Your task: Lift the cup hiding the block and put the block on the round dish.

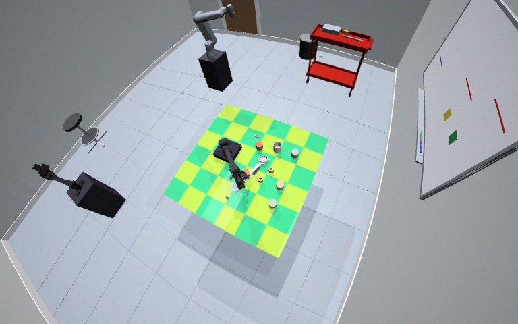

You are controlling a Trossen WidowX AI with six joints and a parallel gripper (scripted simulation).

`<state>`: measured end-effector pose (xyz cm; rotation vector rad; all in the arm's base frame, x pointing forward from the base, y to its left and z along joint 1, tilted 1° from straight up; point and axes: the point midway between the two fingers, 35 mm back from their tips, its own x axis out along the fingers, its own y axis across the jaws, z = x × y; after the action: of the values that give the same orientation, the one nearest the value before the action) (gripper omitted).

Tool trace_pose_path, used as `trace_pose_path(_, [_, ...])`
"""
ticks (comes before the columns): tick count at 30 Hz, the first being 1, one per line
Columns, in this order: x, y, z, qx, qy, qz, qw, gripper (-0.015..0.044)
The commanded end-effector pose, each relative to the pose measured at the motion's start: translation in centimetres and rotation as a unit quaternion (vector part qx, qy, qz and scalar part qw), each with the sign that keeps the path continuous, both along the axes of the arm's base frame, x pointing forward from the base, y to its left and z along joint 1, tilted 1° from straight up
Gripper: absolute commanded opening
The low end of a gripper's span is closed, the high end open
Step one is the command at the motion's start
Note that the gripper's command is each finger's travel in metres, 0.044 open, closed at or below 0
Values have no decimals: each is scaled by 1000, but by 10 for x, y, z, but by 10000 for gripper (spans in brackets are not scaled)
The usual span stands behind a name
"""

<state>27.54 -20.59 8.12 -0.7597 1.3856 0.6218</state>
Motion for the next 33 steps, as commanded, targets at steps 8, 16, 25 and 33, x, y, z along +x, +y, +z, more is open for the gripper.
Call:
trace_pose_path(8, [-38, -24, -18, 15, 26, 17, 999, 0])
trace_pose_path(16, [-42, -27, -25, 17, 29, 19, 999, 0])
trace_pose_path(25, [-41, -28, -61, 17, 29, 19, 999, 0])
trace_pose_path(33, [-41, -28, -63, 17, 29, 19, 999, 0])
